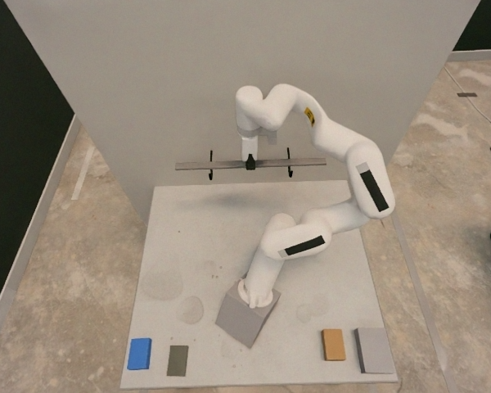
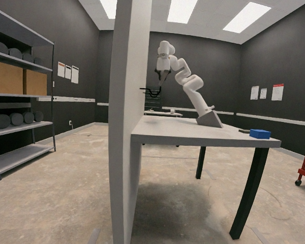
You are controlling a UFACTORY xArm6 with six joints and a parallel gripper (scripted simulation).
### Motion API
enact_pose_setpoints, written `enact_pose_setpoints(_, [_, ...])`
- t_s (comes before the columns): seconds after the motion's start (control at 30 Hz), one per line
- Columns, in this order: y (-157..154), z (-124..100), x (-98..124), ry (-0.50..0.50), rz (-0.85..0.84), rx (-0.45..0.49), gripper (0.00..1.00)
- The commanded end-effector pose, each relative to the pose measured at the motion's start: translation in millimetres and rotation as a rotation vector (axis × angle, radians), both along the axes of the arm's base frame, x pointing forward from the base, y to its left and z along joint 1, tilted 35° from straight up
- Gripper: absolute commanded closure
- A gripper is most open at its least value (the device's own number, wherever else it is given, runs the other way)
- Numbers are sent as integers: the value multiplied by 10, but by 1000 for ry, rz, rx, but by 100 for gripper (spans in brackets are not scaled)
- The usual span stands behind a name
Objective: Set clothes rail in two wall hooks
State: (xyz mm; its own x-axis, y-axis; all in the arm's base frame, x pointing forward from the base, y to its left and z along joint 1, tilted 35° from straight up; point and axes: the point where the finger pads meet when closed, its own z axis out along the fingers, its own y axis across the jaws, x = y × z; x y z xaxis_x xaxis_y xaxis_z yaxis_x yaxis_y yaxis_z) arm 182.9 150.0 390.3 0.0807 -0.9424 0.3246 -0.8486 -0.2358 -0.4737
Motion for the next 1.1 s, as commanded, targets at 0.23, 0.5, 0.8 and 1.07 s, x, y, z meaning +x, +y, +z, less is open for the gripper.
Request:
enact_pose_setpoints(0.23, [45, 91, 147, -1, 0, 2, 100])
enact_pose_setpoints(0.5, [82, 167, 283, -1, 0, 3, 100])
enact_pose_setpoints(0.8, [115, 234, 402, -1, 0, 3, 100])
enact_pose_setpoints(1.07, [132, 269, 465, -1, 0, 3, 100])
